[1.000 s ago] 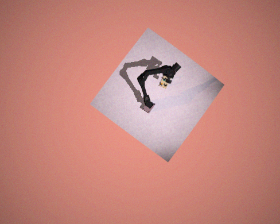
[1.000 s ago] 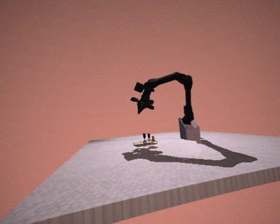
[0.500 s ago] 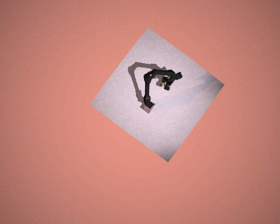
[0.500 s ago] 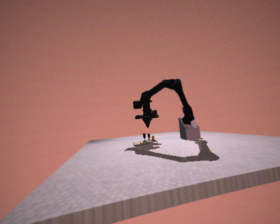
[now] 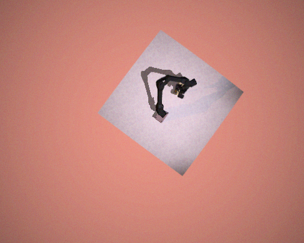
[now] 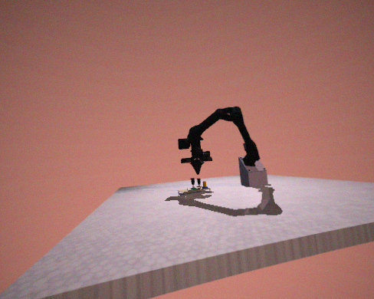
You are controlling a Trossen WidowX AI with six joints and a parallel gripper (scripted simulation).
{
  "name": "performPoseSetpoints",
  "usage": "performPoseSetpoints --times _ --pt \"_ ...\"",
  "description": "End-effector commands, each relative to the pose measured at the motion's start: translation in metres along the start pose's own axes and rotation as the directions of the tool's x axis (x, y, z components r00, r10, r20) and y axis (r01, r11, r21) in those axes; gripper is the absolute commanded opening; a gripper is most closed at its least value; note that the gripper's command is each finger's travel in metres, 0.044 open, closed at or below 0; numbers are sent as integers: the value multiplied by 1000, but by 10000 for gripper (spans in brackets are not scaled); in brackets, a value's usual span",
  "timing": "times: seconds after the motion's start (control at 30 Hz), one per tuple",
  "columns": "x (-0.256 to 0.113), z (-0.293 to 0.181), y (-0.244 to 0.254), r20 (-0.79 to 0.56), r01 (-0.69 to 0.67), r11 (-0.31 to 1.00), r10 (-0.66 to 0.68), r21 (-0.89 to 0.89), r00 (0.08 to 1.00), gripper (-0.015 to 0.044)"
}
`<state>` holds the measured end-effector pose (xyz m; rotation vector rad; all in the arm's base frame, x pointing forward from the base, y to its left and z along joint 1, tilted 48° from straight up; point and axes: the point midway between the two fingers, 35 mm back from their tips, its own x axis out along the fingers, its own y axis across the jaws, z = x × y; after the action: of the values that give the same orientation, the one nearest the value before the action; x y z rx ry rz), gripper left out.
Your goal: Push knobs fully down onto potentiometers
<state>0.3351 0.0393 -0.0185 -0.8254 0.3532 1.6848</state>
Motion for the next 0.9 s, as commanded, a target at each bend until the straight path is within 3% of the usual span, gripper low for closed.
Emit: performPoseSetpoints --times 0.0,0.87 --pt "7 1 1 6 -3 1000 3 6 1000 0" --pt "21 1 1 6 -3 1000 3 6 1000 0"
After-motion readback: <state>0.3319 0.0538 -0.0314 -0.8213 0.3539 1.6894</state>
